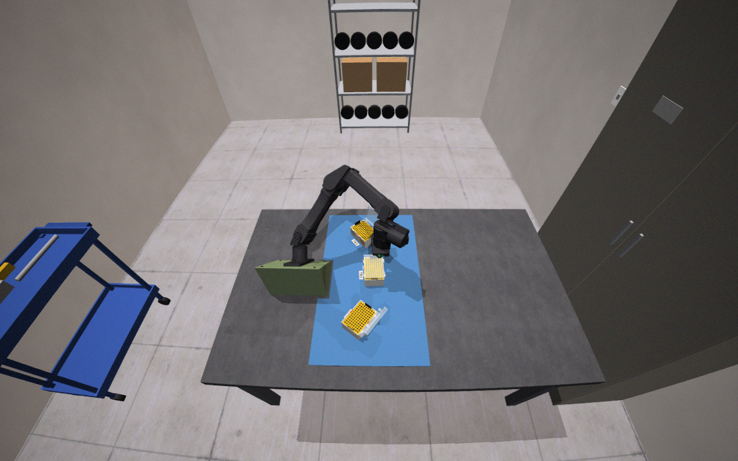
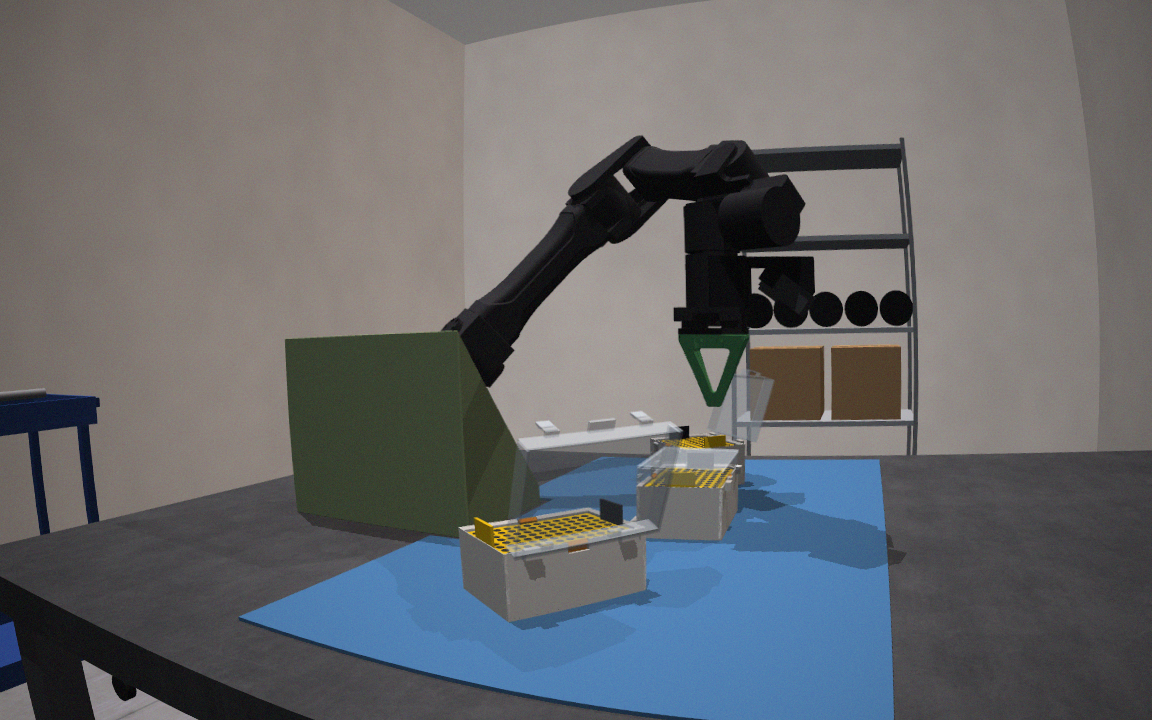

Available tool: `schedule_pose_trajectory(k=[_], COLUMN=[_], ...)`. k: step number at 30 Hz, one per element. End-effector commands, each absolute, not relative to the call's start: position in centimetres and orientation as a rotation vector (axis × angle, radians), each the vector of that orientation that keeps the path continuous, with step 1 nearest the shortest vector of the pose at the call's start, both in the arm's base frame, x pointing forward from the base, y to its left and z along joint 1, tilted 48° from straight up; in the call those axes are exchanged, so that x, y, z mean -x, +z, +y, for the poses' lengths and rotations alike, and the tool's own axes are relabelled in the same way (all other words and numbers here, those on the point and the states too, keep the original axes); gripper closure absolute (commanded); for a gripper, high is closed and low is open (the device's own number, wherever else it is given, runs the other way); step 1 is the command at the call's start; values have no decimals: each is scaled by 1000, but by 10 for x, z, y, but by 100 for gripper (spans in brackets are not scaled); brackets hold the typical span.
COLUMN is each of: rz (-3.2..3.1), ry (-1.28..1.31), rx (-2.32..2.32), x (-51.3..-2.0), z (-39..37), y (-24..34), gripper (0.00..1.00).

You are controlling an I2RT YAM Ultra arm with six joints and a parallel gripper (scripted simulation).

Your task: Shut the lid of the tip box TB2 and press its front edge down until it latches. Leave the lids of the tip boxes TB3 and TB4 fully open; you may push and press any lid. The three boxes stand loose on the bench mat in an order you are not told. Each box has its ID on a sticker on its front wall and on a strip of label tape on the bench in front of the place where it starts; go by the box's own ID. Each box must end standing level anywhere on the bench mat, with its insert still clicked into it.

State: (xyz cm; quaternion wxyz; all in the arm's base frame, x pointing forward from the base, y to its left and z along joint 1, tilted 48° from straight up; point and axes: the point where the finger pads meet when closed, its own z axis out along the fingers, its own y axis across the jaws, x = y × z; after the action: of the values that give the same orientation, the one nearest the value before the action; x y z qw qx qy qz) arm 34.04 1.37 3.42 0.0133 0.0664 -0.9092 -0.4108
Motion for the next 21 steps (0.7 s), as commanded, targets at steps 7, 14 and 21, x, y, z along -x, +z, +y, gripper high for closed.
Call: schedule_pose_trajectory(k=[7,14,21], rz=[-2865,-2865,-2865], ry=[-1280,-1280,-1280], rx=[-188,-188,-188], x=[-344,-344,-344], z=[5,5,-1], y=[38,38,43], gripper=[100,100,100])
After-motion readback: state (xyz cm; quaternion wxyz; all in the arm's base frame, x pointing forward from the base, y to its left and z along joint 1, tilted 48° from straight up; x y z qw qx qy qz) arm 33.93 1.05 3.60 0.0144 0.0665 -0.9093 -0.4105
